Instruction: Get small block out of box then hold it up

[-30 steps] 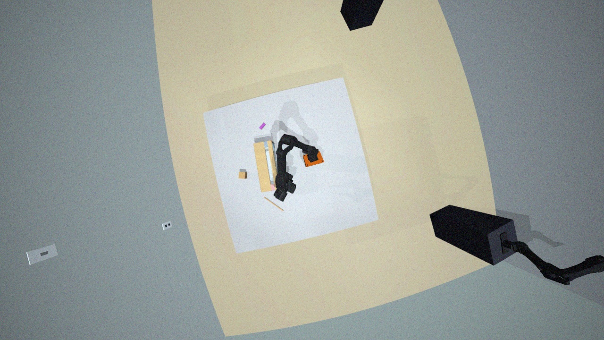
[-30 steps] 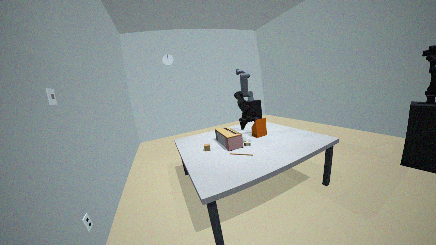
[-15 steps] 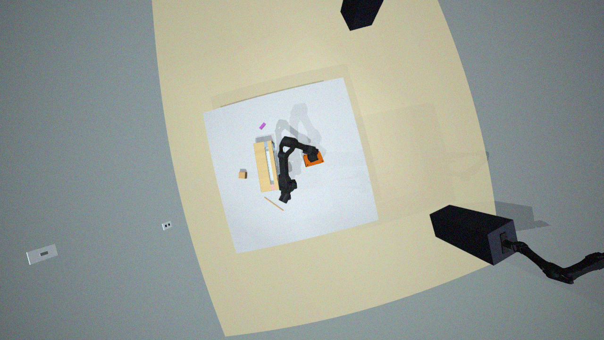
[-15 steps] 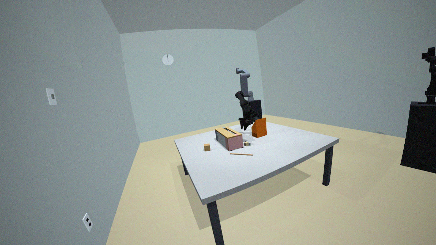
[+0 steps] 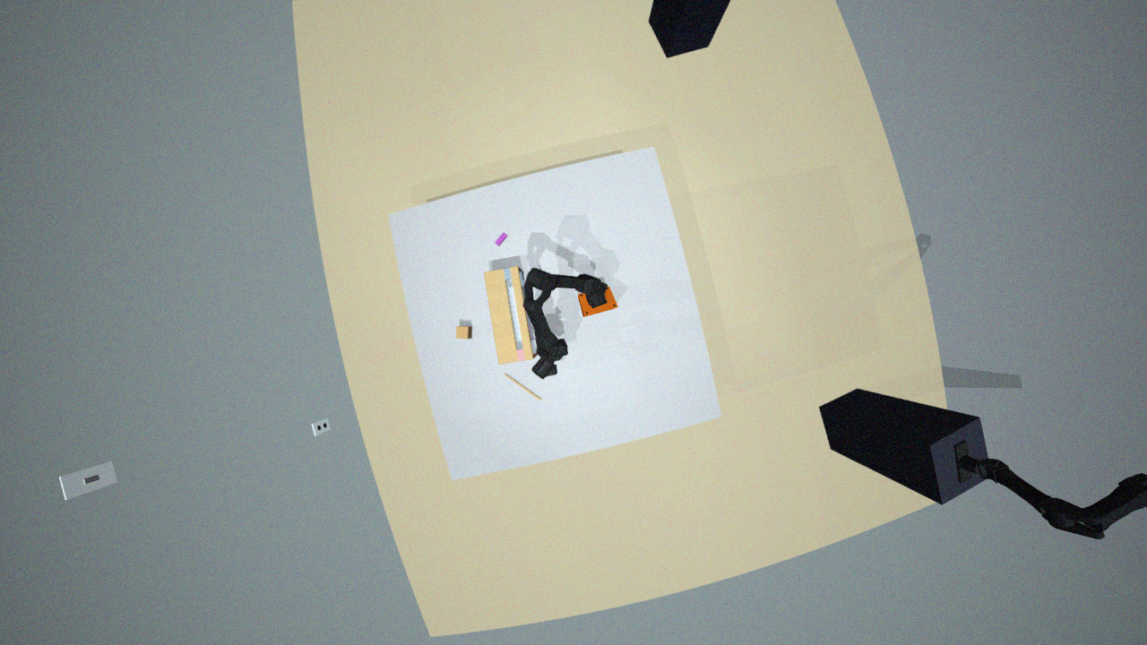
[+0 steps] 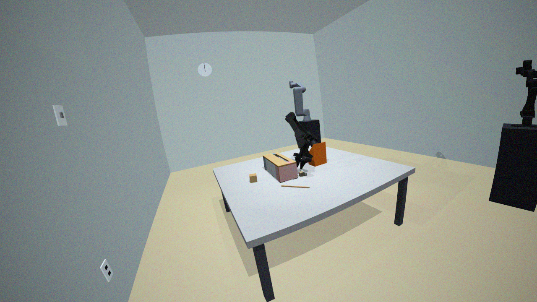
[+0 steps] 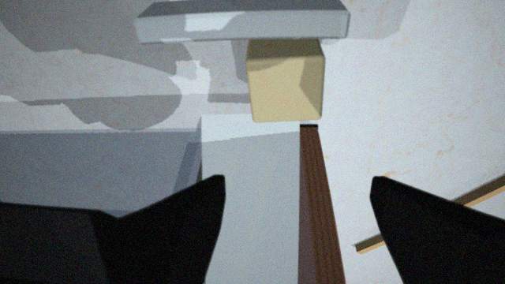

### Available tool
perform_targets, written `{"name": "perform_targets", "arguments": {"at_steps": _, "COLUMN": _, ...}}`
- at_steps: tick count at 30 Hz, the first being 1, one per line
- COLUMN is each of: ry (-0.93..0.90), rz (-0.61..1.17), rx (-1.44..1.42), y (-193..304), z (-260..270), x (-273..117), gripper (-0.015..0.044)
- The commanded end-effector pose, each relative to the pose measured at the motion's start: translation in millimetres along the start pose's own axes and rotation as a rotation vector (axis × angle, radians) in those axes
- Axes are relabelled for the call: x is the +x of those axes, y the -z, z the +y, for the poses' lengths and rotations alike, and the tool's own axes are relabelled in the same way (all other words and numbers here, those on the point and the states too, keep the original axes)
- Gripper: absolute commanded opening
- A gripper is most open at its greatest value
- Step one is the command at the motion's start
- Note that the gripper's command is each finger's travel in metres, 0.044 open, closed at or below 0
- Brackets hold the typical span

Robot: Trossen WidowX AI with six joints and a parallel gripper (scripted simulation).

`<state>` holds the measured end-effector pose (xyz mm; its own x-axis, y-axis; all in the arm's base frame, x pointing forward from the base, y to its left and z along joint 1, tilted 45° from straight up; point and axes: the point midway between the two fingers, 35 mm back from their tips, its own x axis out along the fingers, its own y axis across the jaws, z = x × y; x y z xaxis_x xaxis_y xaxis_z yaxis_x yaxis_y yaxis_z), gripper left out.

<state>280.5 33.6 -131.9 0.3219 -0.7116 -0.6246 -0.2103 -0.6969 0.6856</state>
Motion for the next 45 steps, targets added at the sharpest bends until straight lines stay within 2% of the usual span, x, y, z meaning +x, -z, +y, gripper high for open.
{"name": "perform_targets", "arguments": {"at_steps": 1, "ry": -0.005, "rz": -0.003, "rx": -0.006, "y": -4, "z": 1, "x": 6, "gripper": 0.0285}}
{"name": "perform_targets", "arguments": {"at_steps": 36, "ry": -0.009, "rz": -0.001, "rx": -0.009, "y": -29, "z": 5, "x": 53, "gripper": 0.0285}}
{"name": "perform_targets", "arguments": {"at_steps": 43, "ry": -0.009, "rz": -0.001, "rx": -0.009, "y": -29, "z": 5, "x": 53, "gripper": 0.0101}}
{"name": "perform_targets", "arguments": {"at_steps": 45, "ry": -0.009, "rz": -0.001, "rx": -0.009, "y": -29, "z": 5, "x": 53, "gripper": 0.0088}}
